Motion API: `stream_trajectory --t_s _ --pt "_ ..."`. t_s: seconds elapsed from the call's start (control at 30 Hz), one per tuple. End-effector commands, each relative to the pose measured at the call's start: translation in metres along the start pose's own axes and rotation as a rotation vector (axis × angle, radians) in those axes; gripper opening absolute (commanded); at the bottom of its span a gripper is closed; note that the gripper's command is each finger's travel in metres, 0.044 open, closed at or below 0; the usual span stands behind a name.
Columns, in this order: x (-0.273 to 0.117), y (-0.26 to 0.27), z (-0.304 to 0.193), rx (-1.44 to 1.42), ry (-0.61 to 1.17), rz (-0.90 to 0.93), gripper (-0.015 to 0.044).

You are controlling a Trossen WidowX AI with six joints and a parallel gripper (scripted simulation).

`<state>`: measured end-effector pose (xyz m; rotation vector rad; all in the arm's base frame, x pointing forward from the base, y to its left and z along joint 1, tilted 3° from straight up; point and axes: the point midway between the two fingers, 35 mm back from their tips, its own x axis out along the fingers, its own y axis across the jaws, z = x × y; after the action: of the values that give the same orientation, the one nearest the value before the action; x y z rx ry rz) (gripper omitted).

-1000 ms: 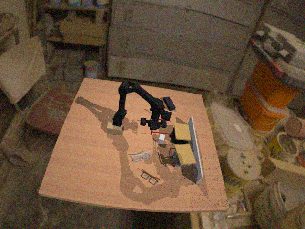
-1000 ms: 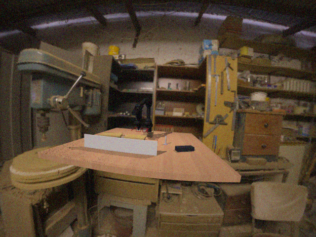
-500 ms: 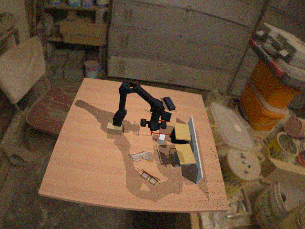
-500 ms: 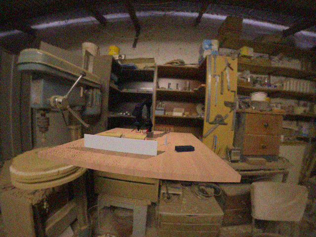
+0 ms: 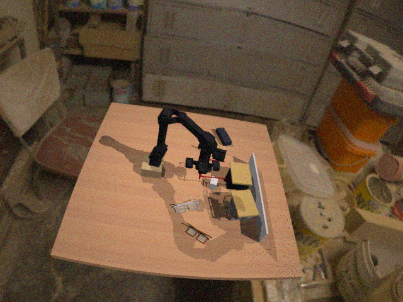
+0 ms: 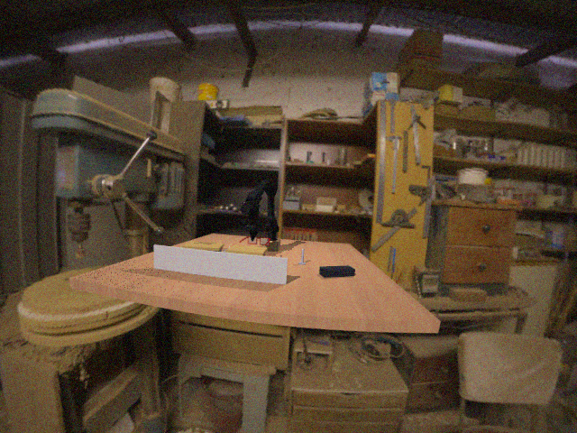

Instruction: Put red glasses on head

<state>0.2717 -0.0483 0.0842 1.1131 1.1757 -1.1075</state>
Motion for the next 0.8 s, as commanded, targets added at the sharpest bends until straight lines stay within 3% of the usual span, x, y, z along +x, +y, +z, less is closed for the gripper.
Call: stream_trajectory --t_s 0.0,0.77 --pt "0.006 -0.002 0.000 0.003 -0.002 -0.011 0.0000" --pt "0.021 -0.002 0.000 0.003 -0.003 -0.011 0.0000"
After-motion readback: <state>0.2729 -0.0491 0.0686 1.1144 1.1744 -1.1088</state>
